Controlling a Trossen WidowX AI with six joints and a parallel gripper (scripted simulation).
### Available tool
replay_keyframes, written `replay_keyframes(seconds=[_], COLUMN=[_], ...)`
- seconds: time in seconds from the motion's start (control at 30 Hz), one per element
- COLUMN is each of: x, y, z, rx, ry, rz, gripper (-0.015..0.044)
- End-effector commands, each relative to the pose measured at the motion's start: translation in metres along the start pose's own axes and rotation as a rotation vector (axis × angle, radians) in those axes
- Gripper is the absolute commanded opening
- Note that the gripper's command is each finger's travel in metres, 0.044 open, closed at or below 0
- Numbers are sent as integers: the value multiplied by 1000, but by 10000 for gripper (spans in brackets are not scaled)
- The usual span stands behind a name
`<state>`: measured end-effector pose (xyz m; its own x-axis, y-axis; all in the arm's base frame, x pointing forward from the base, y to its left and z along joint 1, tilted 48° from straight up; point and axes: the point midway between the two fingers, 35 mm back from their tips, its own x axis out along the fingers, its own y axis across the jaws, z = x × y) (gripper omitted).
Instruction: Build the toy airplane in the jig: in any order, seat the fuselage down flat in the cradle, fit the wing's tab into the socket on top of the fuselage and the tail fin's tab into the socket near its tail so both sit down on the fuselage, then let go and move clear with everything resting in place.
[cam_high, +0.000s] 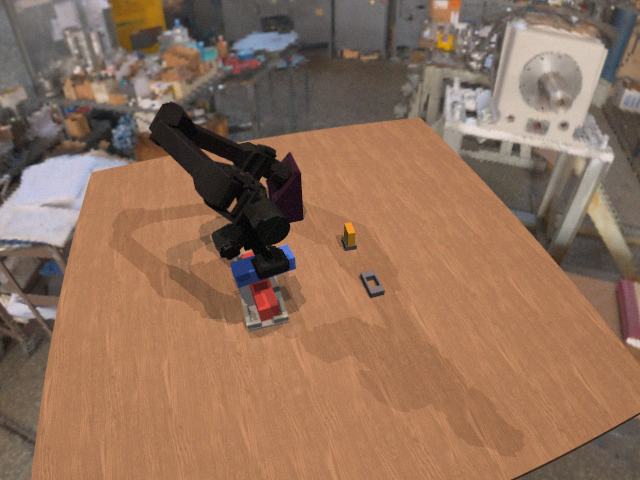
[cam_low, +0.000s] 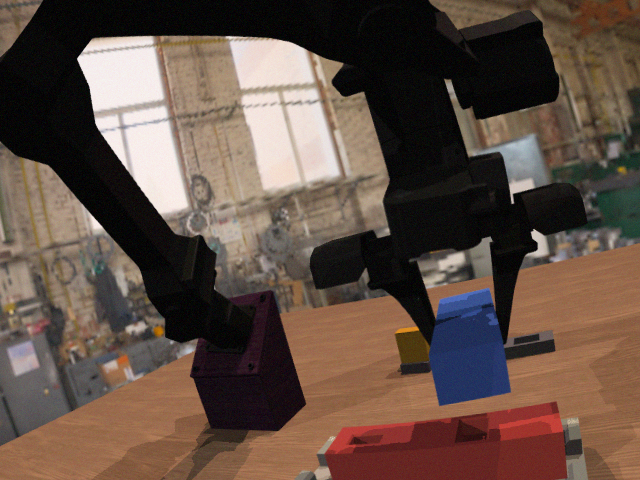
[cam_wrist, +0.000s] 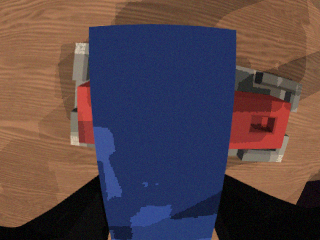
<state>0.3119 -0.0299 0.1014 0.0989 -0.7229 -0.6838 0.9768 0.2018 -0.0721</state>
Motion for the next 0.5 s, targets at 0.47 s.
replay_keyframes(seconds=[0.47], x=[4], y=[-8], z=[10], rx=[74], ry=[-12], rz=[-4], gripper=[196])
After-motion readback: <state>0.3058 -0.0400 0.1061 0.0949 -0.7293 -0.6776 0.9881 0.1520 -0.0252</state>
